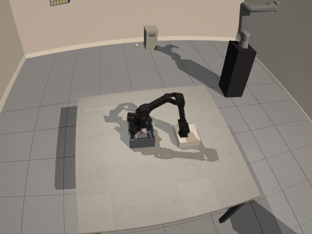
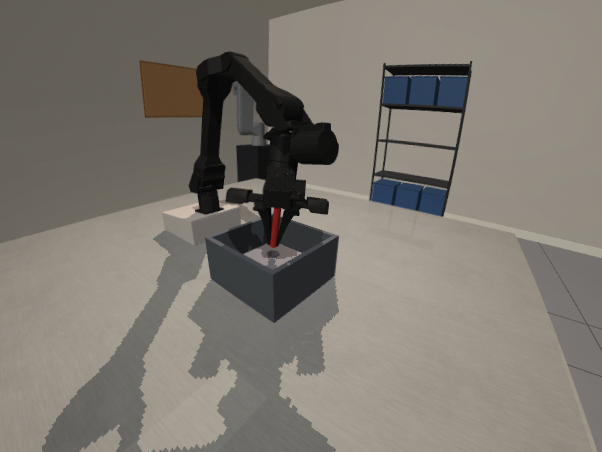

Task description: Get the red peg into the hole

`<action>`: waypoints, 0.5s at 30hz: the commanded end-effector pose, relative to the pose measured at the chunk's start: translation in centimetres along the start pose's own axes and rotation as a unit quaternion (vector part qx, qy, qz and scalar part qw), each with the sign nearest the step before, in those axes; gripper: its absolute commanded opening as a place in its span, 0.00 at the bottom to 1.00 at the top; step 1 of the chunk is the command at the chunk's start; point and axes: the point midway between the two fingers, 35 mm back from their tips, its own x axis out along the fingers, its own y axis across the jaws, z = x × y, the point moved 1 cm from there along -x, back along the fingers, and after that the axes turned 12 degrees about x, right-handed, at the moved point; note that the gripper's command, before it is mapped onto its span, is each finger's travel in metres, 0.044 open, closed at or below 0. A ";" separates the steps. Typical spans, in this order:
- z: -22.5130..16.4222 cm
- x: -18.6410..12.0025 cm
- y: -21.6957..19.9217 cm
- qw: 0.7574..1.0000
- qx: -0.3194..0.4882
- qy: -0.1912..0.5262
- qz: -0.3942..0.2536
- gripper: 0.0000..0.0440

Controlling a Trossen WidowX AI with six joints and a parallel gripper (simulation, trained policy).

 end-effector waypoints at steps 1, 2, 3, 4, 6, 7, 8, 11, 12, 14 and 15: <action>-0.4 1.9 -0.3 0.999 -0.020 0.024 -0.008 0.25; -0.5 2.2 -0.3 0.999 -0.022 0.028 -0.008 0.31; -0.5 2.5 -0.3 0.999 -0.023 0.032 -0.008 0.36; -0.3 2.7 -0.2 0.999 -0.023 0.035 -0.007 0.38; 0.1 2.9 0.1 0.999 -0.035 0.038 -0.003 0.40; 0.3 2.9 0.2 0.998 -0.039 0.040 -0.001 0.44; 0.5 3.0 0.3 0.998 -0.040 0.042 0.001 0.50; 1.1 2.7 1.1 0.998 -0.039 0.051 0.010 0.67; 1.3 2.6 1.3 0.998 -0.039 0.053 0.012 0.72; 1.7 2.4 1.9 0.997 -0.038 0.059 0.018 0.83; 1.9 2.3 2.2 0.997 -0.038 0.062 0.022 0.88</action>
